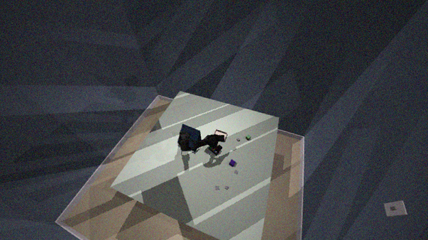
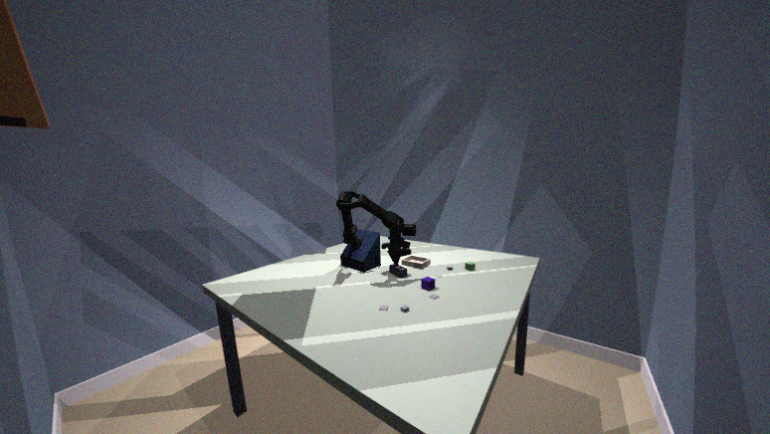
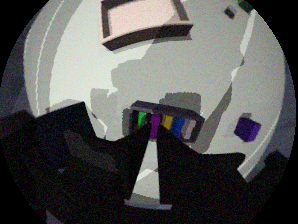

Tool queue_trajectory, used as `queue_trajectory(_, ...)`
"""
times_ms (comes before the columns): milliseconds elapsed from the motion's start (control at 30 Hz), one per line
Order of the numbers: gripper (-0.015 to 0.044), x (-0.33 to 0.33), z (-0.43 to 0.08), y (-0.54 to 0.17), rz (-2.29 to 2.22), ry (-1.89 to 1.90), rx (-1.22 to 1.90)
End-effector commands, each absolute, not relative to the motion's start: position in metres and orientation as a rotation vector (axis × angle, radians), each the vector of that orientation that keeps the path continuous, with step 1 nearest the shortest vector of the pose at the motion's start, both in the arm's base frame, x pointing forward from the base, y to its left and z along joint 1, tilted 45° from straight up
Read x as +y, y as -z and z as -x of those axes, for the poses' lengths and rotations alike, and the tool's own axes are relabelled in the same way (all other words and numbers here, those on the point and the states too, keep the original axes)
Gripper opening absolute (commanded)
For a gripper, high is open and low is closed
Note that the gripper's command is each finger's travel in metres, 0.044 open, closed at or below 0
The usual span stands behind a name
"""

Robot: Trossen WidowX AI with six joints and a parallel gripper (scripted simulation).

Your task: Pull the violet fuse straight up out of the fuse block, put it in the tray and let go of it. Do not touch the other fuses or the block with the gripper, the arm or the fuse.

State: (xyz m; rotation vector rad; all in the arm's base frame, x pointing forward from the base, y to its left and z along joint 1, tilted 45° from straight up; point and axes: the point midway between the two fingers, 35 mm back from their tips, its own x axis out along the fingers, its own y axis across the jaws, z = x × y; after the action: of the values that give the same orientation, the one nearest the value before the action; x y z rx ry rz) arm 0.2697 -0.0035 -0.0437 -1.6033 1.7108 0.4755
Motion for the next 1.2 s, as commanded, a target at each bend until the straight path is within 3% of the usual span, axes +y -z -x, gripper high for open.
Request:
queue_trajectory(0, 0.0000, -0.002, -0.270, 0.042, 1.600, -0.474, 1.711)
queue_trajectory(1167, 0.0000, 0.010, -0.269, 0.030, 1.602, -0.474, 1.711)
